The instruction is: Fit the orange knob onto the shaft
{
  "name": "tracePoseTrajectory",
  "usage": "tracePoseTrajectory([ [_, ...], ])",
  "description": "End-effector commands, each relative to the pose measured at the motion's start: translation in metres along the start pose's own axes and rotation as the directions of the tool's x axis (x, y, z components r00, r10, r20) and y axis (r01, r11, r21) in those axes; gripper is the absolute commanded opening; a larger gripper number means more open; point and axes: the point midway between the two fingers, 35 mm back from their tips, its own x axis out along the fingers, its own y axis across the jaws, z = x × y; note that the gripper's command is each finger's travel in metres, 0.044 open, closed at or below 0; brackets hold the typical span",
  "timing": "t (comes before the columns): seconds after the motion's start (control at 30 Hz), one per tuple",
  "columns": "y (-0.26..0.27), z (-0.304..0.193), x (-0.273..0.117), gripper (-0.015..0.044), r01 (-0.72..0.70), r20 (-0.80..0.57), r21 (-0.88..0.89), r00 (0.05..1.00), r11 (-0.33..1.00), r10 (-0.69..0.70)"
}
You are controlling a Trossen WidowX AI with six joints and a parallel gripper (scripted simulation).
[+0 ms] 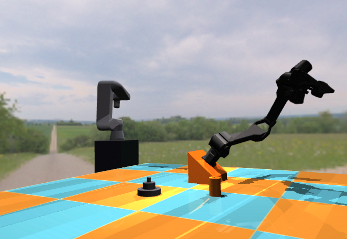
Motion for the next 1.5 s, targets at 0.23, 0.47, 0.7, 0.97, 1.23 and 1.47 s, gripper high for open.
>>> tracePoseTrajectory([
  [0.23,0.063,0.003,0.017,0.044,-0.133,0.032,0.305,0.991,0.943,0.129],
  [0.47,0.118,0.017,0.031,0.044,-0.228,0.109,0.606,0.973,0.762,0.204],
  [0.7,0.191,0.049,0.045,0.044,-0.336,0.256,0.89,0.928,0.309,0.27],
  [0.97,0.293,0.141,0.055,0.044,-0.293,0.572,0.688,0.781,-0.664,0.249],
  [1.23,0.343,0.256,0.038,0.044,0.203,0.832,-0.098,0.553,-0.974,0.031],
  [1.47,0.332,0.331,0.008,0.044,0.675,0.903,-0.424,0.364,-0.604,-0.228],
])
